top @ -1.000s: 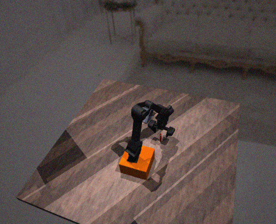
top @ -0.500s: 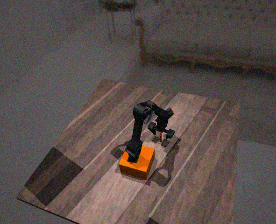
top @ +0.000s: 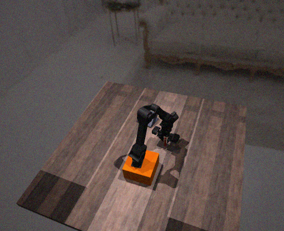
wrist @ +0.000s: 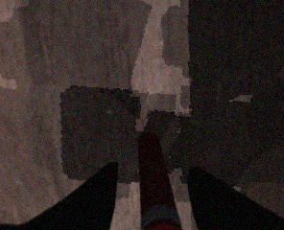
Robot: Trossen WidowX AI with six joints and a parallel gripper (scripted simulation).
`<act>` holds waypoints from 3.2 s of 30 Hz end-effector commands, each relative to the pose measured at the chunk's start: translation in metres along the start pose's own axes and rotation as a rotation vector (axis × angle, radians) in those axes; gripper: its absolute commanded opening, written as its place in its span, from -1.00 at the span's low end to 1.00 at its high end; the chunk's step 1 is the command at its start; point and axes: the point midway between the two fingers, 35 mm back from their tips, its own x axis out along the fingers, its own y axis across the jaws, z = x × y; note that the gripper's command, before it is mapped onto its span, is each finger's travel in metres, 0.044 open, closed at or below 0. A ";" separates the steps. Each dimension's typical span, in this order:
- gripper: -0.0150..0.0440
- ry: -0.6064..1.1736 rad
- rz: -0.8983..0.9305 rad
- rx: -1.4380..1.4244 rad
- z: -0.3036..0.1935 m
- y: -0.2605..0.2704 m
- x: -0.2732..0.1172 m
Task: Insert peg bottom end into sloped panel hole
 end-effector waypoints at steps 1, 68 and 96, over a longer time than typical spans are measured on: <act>-0.25 0.000 0.001 0.000 0.000 0.000 0.000; -0.49 -0.099 -0.121 -0.204 0.021 0.036 -0.071; -0.49 -0.189 -0.202 -0.355 0.033 0.067 -0.068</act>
